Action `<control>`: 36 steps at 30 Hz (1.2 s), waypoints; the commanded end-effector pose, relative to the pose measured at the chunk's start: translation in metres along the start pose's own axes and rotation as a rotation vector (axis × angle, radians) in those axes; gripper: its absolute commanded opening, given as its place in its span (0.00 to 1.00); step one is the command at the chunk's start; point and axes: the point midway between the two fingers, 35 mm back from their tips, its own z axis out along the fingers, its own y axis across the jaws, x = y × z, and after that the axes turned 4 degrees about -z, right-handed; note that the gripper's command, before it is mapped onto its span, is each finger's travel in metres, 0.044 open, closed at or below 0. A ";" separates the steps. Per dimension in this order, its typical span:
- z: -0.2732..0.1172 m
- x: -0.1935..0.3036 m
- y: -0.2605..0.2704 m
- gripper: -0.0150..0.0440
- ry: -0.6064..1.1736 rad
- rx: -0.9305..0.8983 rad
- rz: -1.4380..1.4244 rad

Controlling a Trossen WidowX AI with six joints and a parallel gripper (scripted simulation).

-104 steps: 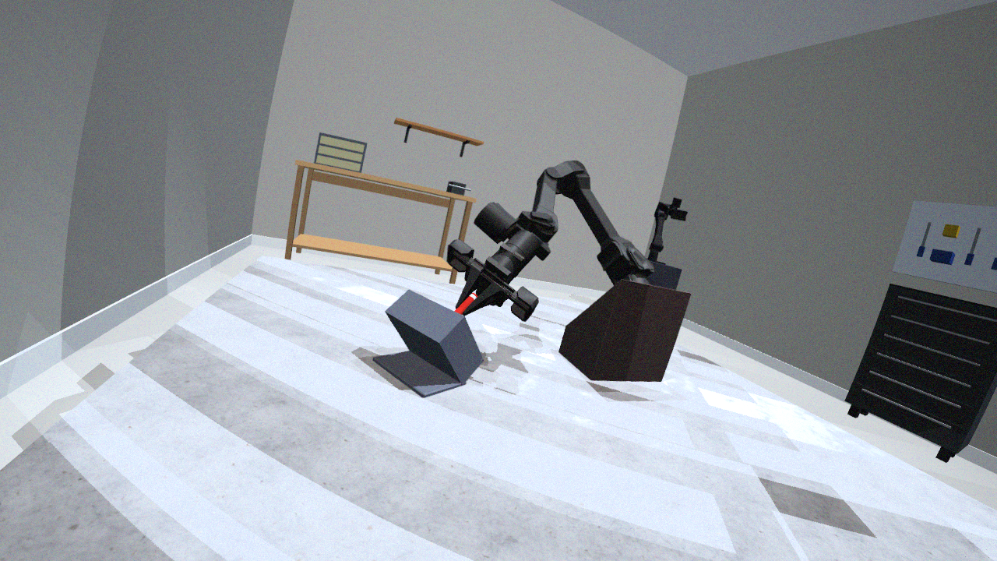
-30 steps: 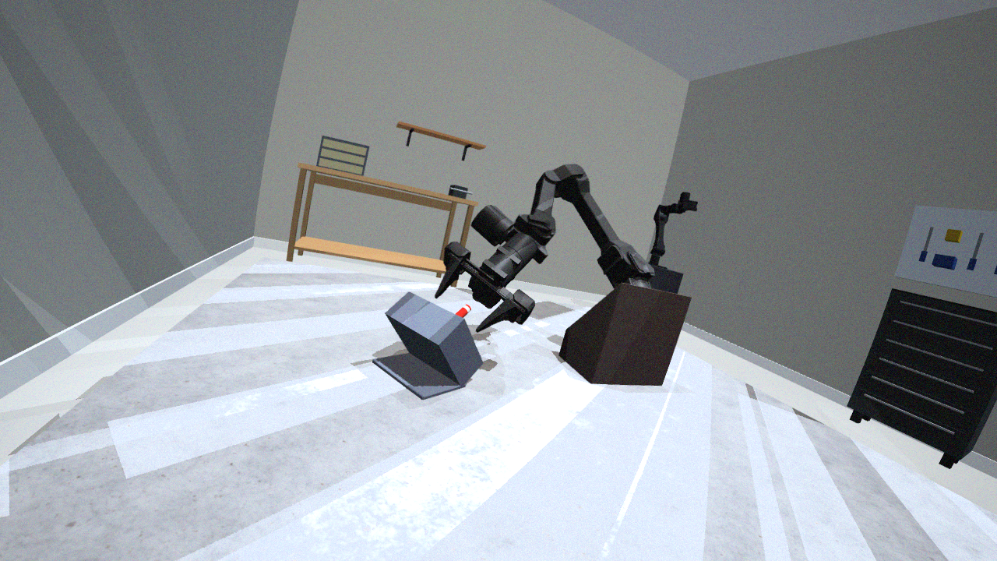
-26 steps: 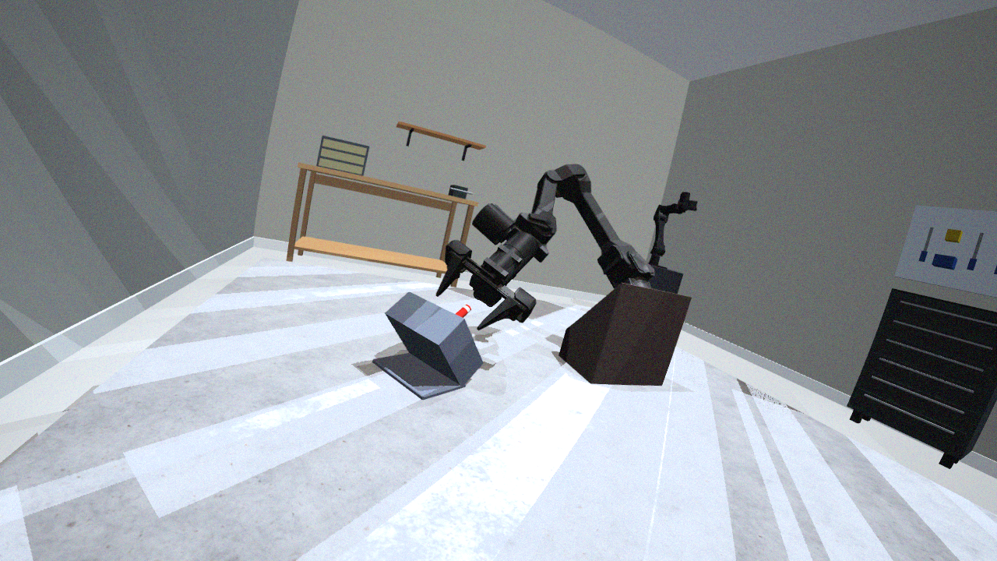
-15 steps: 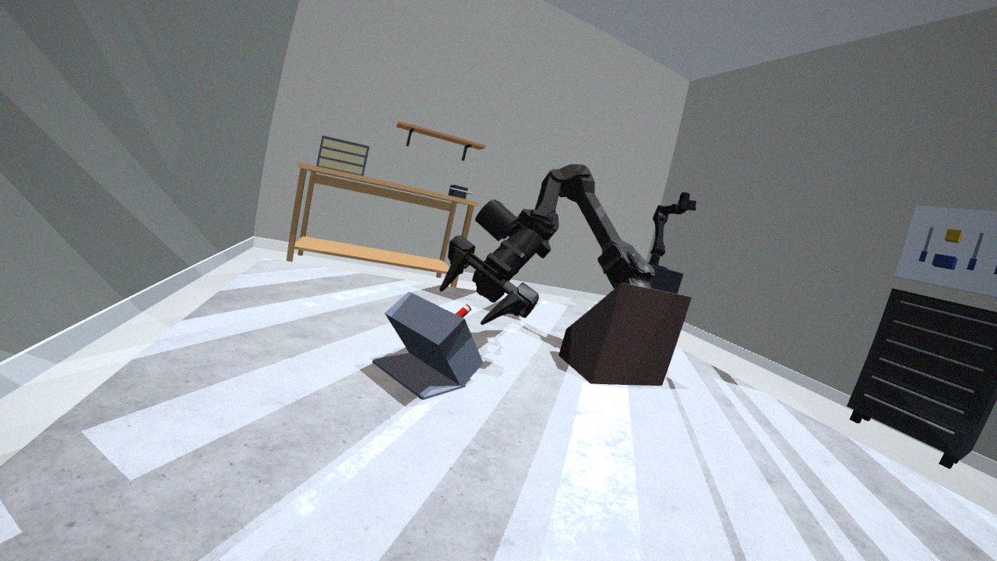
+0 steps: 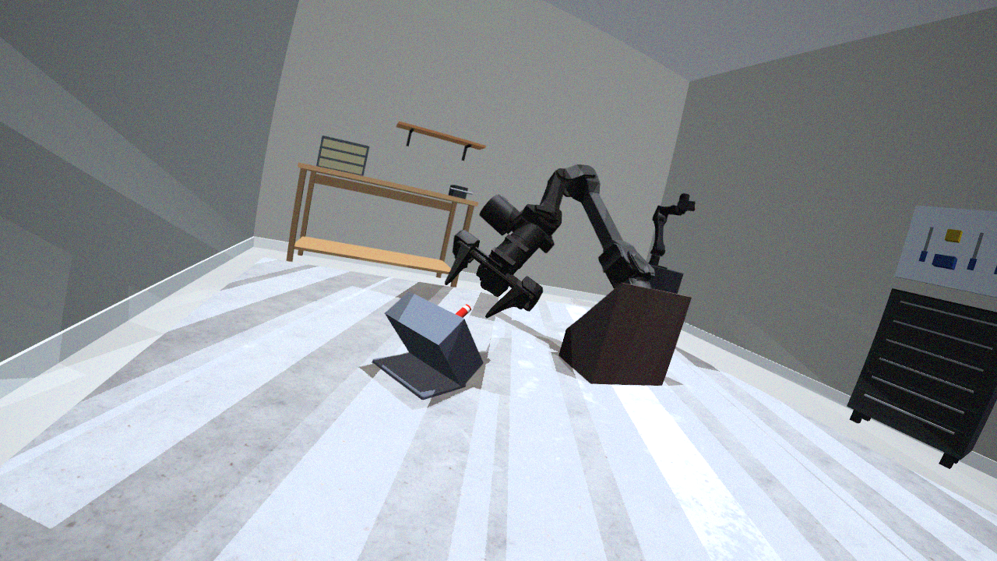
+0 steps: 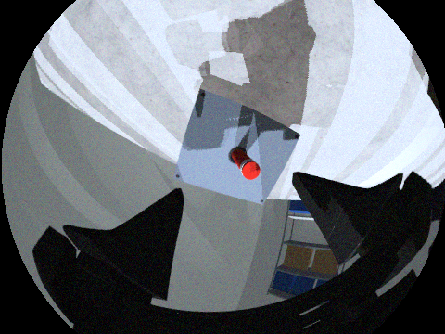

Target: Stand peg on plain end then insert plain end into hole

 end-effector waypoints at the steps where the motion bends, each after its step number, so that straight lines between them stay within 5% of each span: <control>1: -0.005 -0.001 -0.001 1.00 -0.004 0.001 0.003; 36: -0.040 0.001 0.002 1.00 -0.002 0.003 0.002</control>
